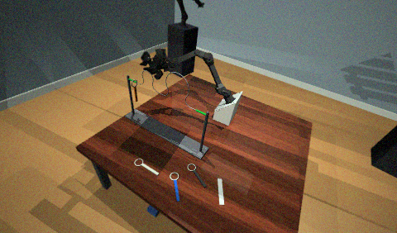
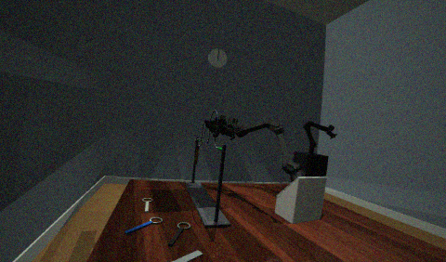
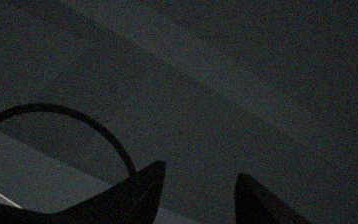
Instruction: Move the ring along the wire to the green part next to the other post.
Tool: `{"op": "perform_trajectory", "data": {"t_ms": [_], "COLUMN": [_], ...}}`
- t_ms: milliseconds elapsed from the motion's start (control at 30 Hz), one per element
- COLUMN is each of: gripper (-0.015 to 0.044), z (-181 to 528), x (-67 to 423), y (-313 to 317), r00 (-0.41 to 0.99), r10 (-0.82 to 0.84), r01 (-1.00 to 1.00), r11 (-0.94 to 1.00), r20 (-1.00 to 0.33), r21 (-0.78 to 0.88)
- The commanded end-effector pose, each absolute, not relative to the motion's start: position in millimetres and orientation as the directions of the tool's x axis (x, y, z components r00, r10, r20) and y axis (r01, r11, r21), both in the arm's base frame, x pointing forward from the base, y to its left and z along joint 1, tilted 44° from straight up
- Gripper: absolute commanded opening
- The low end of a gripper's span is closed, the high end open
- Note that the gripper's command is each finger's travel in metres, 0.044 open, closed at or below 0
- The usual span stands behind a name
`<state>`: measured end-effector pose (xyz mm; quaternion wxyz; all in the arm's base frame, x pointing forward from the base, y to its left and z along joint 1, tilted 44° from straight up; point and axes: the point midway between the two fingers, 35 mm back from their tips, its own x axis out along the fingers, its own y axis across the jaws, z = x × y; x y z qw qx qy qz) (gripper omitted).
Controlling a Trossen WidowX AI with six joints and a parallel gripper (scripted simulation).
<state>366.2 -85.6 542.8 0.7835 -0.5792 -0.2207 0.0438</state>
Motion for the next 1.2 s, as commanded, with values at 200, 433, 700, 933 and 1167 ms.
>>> {"op": "perform_trajectory", "data": {"t_ms": [200,433,700,933,1167], "gripper": [0.016,0.016,0.016,0.016,0.016], "z": [503,452,381,374,412], "x": [377,378,363,361,396], "y": [-194,-270,-351,-358,-316], "r00": [0.946,0.967,0.976,0.976,0.975], "r10": [0.24,0.207,0.207,0.208,0.208], "r01": [0.094,0.011,-0.089,-0.098,-0.094], "r11": [0.443,0.546,0.67,0.684,0.686], "r20": [0.219,0.148,0.071,0.065,0.071], "r21": [-0.892,-0.838,-0.737,-0.723,-0.722]}}
